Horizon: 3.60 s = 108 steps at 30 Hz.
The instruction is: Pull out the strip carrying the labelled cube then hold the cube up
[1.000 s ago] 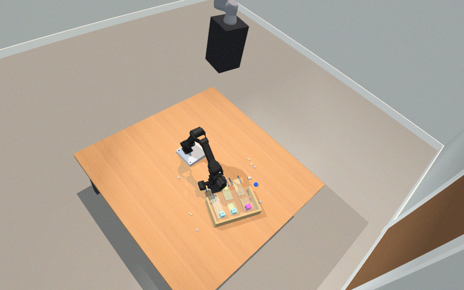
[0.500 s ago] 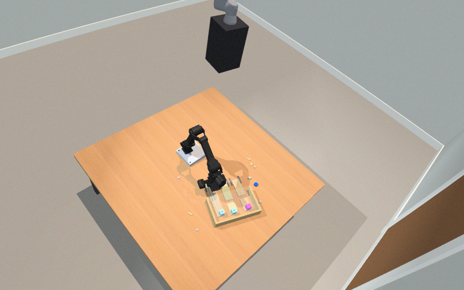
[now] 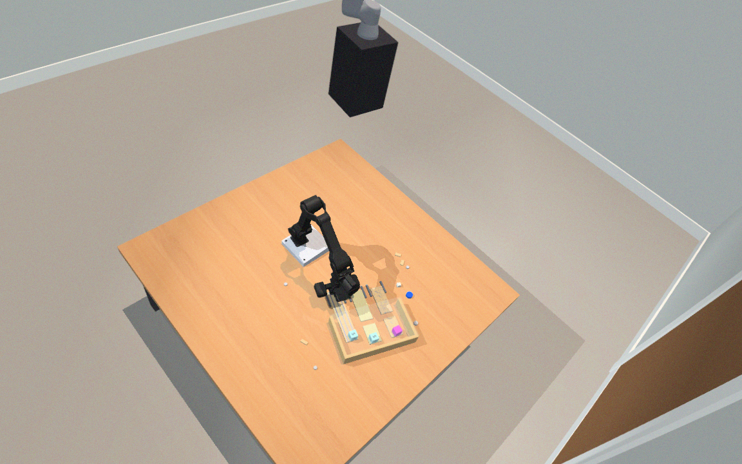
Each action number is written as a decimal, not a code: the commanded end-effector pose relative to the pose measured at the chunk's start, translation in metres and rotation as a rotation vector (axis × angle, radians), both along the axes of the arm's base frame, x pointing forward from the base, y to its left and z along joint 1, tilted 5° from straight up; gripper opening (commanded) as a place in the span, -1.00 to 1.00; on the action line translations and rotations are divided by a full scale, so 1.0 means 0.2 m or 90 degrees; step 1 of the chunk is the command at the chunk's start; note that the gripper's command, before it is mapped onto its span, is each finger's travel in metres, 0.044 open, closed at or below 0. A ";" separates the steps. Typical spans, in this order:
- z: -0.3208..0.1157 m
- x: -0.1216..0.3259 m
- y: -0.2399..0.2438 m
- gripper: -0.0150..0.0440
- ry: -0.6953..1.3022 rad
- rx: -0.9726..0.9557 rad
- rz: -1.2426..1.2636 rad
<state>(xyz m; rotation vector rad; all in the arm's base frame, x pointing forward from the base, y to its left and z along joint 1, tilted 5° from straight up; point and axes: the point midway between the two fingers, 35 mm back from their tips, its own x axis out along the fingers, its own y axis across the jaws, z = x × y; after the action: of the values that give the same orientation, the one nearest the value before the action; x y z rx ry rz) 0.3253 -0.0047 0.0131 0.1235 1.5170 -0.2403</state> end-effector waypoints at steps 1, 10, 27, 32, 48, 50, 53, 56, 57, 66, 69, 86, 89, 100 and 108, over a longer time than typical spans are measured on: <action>-0.03 -0.06 0.01 -0.49 0.013 0.001 -0.002; -0.03 -0.12 0.02 -0.49 0.014 0.001 -0.002; -0.04 -0.25 0.05 -0.49 0.015 0.001 -0.002; -0.04 -0.28 0.06 -0.49 0.016 0.002 -0.002; -0.05 -0.40 0.09 -0.49 0.017 0.002 -0.002; -0.05 -0.42 0.09 -0.49 0.017 0.002 -0.002; -0.05 -0.44 0.10 -0.49 0.018 0.002 -0.002; -0.05 -0.46 0.11 -0.49 0.018 0.002 -0.002; -0.05 -0.47 0.11 -0.49 0.018 0.002 -0.002; -0.05 -0.54 0.12 -0.49 0.019 0.002 -0.002; -0.05 -0.56 0.13 -0.49 0.019 0.002 -0.002; -0.06 -0.68 0.16 -0.49 0.020 0.003 -0.002; -0.06 -0.70 0.16 -0.49 0.020 0.003 -0.002; -0.06 -0.74 0.17 -0.49 0.021 0.003 -0.002; -0.06 -0.74 0.17 -0.49 0.021 0.003 -0.002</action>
<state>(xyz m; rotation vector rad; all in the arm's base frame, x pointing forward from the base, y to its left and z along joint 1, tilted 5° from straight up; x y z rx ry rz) 0.1875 0.0305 0.0065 0.1283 1.5181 -0.2370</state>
